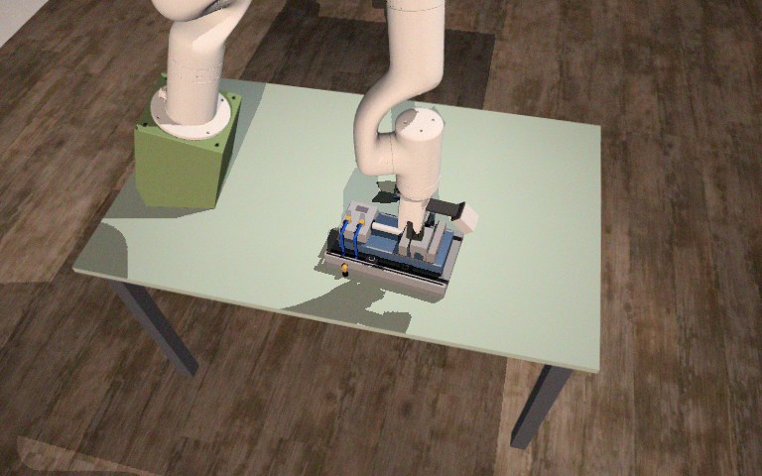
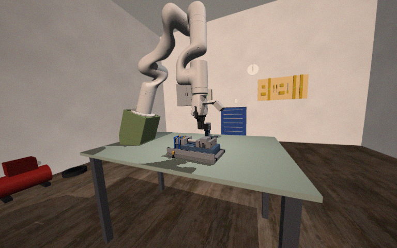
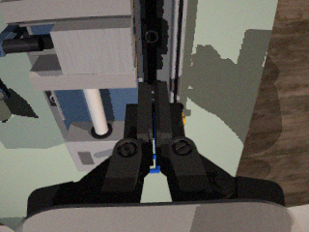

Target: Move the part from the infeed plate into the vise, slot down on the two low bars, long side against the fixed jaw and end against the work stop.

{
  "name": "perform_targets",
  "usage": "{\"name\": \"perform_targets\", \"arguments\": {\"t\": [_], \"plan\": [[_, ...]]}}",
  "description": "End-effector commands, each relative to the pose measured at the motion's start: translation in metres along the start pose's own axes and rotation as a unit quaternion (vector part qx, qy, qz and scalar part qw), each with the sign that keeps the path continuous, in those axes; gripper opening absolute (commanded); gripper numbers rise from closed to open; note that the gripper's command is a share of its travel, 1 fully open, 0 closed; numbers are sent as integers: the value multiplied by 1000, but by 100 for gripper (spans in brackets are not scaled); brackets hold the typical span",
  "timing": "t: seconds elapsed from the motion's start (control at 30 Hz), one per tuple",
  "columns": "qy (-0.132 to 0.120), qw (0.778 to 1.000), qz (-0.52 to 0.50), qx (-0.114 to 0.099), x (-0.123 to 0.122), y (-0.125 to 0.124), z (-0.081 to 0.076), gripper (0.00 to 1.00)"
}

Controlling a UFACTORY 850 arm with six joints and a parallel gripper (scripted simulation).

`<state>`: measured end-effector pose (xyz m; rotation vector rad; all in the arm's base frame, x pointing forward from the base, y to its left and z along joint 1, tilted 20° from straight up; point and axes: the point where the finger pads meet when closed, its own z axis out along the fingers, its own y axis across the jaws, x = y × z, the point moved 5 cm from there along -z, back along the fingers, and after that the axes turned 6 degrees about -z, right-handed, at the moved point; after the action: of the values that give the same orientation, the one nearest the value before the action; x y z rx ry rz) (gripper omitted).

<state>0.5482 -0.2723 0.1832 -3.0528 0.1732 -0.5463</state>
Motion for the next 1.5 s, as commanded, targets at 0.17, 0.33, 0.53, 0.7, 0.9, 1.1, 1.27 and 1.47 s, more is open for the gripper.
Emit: {"name": "perform_targets", "arguments": {"t": [0.17,0.33,0.53,0.7,0.9,1.1,1.27,1.47], "plan": [[1,1000,0,0,1,1,-1,0],[1,1000,0,0,1,1,-1,0],[1,1000,0,0,1,1,-1,0],[1,1000,0,0,1,1,-1,0],[1,1000,0,0,1,1,-1,0],[1,1000,0,0,1,1,1,0],[1,1000,0,0,1,1,4,0],[1,1000,0,0,1,1,9,0]]}}
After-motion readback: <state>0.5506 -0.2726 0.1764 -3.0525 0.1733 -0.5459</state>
